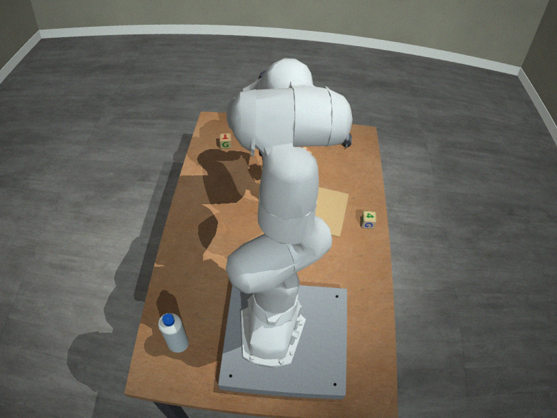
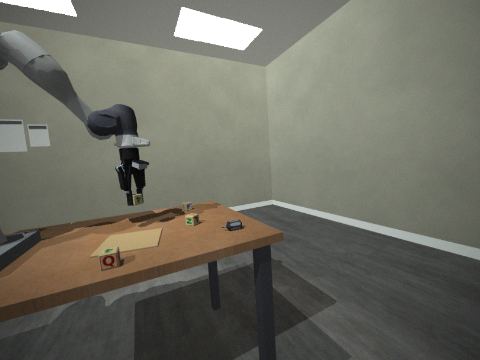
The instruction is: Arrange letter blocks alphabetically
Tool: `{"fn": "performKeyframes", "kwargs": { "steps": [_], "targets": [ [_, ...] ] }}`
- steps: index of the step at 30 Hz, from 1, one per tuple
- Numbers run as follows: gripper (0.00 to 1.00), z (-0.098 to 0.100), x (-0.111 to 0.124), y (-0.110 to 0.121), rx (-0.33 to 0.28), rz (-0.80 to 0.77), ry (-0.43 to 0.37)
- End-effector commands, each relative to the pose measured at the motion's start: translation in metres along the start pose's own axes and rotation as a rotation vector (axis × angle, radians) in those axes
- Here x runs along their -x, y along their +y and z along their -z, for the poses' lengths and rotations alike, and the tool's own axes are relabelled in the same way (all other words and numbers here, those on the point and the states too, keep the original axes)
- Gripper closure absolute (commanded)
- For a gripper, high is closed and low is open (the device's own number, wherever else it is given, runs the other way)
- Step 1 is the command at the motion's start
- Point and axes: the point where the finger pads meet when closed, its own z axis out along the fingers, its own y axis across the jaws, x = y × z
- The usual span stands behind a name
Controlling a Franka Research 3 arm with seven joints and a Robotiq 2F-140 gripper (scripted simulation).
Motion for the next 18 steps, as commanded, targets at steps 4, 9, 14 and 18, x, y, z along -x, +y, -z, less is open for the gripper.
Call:
{"fn": "performKeyframes", "kwargs": {
  "steps": [4,9,14,18],
  "targets": [
    [0.67,0.0,-0.011,0.007,-0.006,0.169,-0.01],
    [0.67,0.0,-0.016,0.011,-0.006,0.199,-0.01],
    [0.67,0.0,-0.026,0.02,-0.007,0.268,-0.012],
    [0.67,-0.001,-0.031,0.025,-0.007,0.307,-0.012]
  ]
}}
